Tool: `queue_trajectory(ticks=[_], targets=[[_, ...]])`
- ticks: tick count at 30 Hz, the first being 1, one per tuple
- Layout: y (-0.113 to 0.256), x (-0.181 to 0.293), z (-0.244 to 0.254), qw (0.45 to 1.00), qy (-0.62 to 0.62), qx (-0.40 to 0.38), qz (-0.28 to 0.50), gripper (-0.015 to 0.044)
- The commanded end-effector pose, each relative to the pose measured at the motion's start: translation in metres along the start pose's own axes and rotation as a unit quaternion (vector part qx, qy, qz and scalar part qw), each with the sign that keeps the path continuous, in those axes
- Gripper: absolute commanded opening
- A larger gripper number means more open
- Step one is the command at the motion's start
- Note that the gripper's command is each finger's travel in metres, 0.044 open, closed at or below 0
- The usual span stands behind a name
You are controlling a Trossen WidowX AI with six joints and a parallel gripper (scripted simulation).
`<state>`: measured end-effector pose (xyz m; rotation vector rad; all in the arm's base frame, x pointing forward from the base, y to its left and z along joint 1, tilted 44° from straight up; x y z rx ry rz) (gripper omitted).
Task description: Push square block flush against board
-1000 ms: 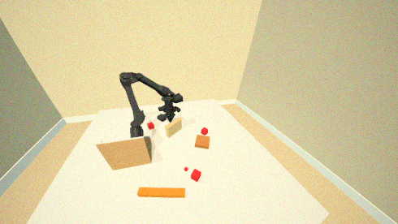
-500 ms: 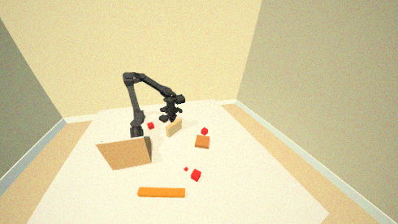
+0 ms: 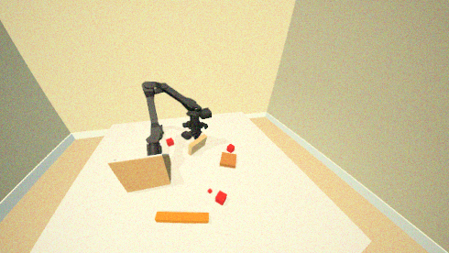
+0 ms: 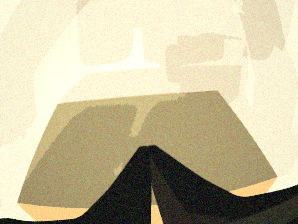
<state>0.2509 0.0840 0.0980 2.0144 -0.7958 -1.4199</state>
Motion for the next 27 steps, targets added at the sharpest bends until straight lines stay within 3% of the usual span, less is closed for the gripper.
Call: queue_trajectory(ticks=[1, 12, 27], targets=[[0.000, 0.005, -0.002, 1.000, 0.001, 0.000, -0.002, 0.0000], [0.000, 0.019, -0.004, 1.000, 0.001, 0.001, -0.002, 0.0000], [0.000, -0.001, 0.000, 1.000, 0.001, 0.000, -0.002, 0.0000]])
Point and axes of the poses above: the point midway between the two fingers, 35 mm back from their tips, its own y axis back along the fingers, its own z axis across the jaws, x = y × z, the point moved 1 cm from there along y, back along the fingers, and after that the axes turned 13 degrees about -y, right-handed, at the moved point
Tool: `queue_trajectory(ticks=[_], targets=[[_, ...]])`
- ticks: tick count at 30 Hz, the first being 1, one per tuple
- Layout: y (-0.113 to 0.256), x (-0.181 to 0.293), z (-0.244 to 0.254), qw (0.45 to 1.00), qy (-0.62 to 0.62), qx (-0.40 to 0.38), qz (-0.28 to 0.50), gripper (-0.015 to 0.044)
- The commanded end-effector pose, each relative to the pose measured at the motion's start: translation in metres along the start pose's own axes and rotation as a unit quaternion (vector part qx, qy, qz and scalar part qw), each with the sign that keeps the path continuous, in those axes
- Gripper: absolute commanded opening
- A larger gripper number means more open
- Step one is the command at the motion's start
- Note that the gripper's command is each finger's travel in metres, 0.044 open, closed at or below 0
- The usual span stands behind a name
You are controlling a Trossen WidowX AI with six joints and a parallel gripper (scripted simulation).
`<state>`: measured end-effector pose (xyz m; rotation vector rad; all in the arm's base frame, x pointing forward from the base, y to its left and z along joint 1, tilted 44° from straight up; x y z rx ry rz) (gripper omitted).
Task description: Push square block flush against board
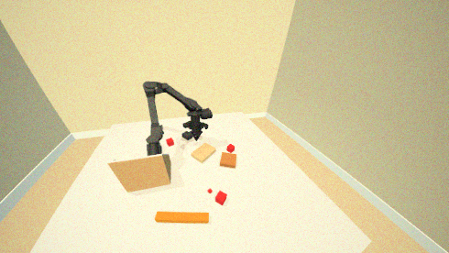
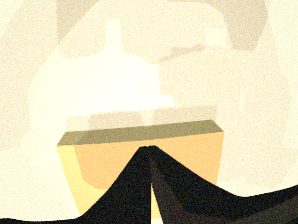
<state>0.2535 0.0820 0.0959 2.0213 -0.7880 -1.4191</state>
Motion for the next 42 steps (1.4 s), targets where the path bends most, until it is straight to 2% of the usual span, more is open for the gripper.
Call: queue_trajectory(ticks=[1, 18, 22, 24, 42], targets=[[0.000, -0.006, 0.002, 1.000, -0.001, 0.000, 0.002, 0.0000], [0.002, -0.027, 0.006, 1.000, 0.001, 0.002, -0.001, 0.0000], [0.042, -0.027, 0.006, 1.000, -0.001, 0.001, 0.000, 0.0000], [0.050, -0.028, 0.007, 1.000, -0.001, 0.001, 0.000, 0.0000], [0.050, -0.028, 0.007, 1.000, -0.001, 0.001, 0.000, 0.0000]])
Point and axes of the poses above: the point midway between the two fingers, 35 mm back from their tips, its own y axis back along the fingers, its own z axis across the jaws, x = y × z, the point moved 1 cm from there along y, back along the fingers, and after that the axes turned 13 degrees about -y, right-handed, at the moved point
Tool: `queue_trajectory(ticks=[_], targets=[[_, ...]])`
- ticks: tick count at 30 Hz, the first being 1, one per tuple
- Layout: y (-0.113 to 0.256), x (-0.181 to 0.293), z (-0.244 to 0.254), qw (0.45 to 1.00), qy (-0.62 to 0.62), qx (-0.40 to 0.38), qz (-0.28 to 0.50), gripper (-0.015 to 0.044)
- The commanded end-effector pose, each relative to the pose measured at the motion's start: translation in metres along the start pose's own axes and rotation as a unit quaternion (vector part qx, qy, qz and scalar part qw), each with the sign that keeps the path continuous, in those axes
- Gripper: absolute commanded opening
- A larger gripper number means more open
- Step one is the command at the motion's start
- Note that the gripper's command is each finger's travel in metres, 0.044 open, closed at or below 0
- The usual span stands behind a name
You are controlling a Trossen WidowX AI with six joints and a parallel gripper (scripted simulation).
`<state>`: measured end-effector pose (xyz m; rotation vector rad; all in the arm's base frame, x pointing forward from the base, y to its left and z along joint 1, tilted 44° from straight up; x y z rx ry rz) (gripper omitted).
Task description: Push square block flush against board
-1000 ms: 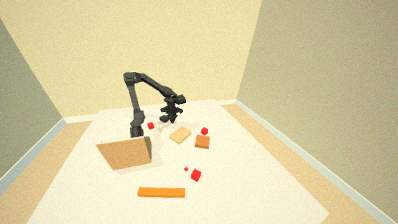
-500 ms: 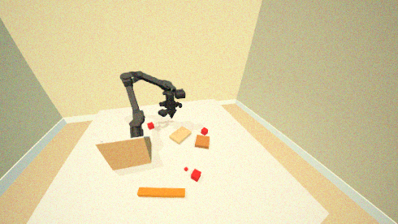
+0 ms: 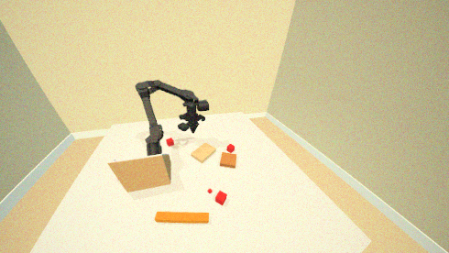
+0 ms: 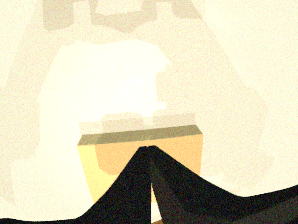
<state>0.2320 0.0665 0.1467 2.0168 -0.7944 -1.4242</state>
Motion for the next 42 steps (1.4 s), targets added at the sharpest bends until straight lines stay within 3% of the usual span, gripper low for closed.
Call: queue_trajectory(ticks=[1, 18, 30, 42], targets=[[0.000, -0.001, 0.000, 1.000, 0.002, 0.000, -0.002, 0.0000], [0.000, 0.001, -0.002, 1.000, -0.011, 0.000, 0.000, 0.0000], [-0.003, 0.018, -0.035, 0.977, -0.211, 0.001, 0.000, 0.0000], [-0.010, 0.040, -0.066, 0.913, -0.408, 0.002, 0.000, 0.0000]])
Point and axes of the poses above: the point midway between the two fingers, 35 mm back from their tips, its own y axis back along the fingers, its own z axis across the jaws, x = y × z, the point moved 1 cm from there along y, back along the fingers, and after that the axes turned 13 degrees about -y, right-handed, at the moved point
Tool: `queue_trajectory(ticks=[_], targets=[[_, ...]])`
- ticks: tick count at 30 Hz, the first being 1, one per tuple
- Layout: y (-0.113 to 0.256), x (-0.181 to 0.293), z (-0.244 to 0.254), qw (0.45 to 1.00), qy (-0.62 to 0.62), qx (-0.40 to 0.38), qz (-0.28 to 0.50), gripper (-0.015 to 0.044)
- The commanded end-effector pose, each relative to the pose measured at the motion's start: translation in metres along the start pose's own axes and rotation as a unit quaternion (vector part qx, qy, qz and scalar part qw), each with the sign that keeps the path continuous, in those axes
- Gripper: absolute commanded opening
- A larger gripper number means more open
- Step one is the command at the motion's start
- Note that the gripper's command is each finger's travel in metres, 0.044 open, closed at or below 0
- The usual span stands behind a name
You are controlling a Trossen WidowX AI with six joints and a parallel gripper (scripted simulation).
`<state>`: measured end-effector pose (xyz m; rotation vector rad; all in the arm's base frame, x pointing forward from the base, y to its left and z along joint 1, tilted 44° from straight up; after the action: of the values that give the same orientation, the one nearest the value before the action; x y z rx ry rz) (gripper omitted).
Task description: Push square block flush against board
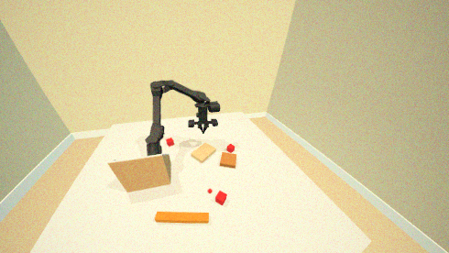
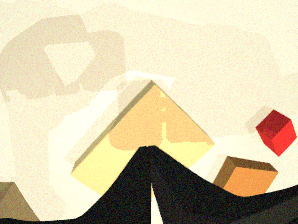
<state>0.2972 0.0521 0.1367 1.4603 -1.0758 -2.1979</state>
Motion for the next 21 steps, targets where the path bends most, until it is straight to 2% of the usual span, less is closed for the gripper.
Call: queue_trajectory(ticks=[1, 11, 21], targets=[[-0.003, -0.001, -0.014, 0.998, -0.067, 0.001, -0.001, 0.0000], [-0.012, -0.001, -0.046, 0.971, -0.237, 0.001, -0.001, 0.0000], [-0.023, 0.002, -0.078, 0.916, -0.401, 0.001, -0.002, 0.0000]])
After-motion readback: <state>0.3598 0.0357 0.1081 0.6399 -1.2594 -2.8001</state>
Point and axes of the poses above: the point midway between the two fingers, 35 mm back from their tips, its own y axis back along the fingers, its own z axis across the jaws, x = y × z, the point moved 1 cm from there along y, back along the fingers, and after that the axes turned 13 degrees about -y, right-handed, at the moved point
